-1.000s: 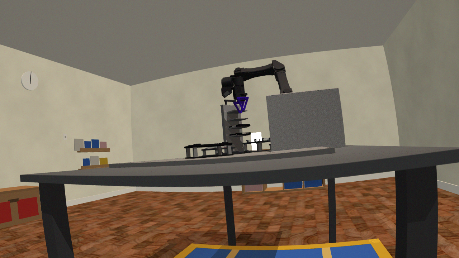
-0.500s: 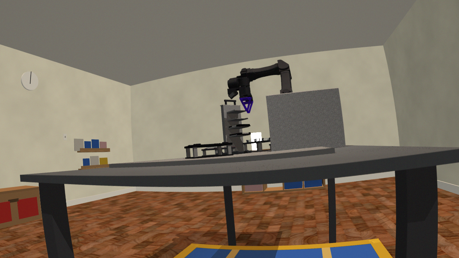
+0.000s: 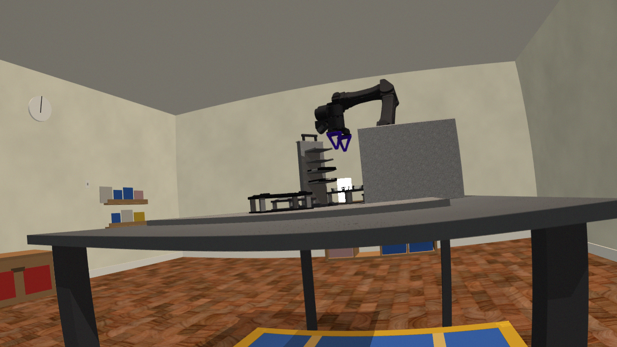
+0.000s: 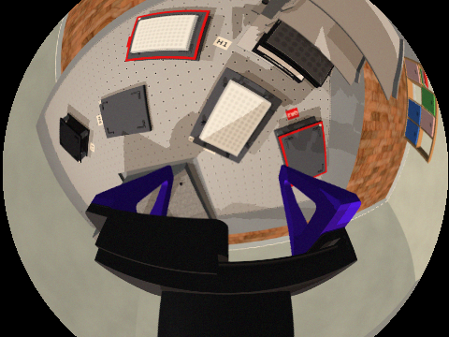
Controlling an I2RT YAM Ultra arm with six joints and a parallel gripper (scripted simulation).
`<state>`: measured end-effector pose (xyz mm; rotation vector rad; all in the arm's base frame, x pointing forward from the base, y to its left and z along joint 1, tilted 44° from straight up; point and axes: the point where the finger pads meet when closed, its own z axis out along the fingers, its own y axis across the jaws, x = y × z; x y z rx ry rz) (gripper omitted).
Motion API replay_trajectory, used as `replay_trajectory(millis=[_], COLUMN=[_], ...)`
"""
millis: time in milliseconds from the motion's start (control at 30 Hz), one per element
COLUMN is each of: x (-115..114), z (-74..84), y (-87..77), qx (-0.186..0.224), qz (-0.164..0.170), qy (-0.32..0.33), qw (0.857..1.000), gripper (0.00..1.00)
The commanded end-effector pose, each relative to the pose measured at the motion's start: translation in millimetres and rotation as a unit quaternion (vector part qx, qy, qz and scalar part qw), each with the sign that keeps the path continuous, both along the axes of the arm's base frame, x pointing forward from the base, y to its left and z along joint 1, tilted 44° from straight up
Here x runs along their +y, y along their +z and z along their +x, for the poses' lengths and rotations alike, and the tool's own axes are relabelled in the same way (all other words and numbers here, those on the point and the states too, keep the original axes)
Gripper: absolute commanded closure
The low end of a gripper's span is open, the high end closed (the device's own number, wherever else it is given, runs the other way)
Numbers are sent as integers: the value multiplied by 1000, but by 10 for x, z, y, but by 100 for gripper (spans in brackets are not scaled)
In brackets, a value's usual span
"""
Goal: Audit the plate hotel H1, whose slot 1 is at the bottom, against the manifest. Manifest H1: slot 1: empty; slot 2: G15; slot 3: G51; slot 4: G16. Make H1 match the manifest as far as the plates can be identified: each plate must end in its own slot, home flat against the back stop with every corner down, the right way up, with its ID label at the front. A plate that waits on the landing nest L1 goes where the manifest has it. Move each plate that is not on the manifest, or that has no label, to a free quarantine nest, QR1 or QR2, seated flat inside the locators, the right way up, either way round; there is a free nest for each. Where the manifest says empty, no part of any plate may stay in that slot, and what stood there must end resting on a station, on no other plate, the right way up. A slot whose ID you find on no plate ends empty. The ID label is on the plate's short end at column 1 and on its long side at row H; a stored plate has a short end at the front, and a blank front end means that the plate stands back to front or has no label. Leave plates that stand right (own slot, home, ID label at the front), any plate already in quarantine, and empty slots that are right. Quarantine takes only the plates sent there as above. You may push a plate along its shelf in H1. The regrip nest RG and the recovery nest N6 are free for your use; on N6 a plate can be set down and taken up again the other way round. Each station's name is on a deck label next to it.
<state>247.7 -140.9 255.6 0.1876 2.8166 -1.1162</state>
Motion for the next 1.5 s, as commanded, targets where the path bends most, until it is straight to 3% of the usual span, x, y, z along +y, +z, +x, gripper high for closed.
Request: replay_trajectory(millis=[0, 367, 433, 667, 1467], x=[-29, -86, -86, -86, -567], z=[-47, -106, -106, -106, -61], y=[68, 117, 117, 117, -384], qx=[-33, -121, -121, -175, -178], qz=[2, 9, 9, 14, 13], qy=[-26, -118, -118, -176, -178], qw=[999, 986, 986, 969, 968], gripper=[0, 0, 0, 0, 0])
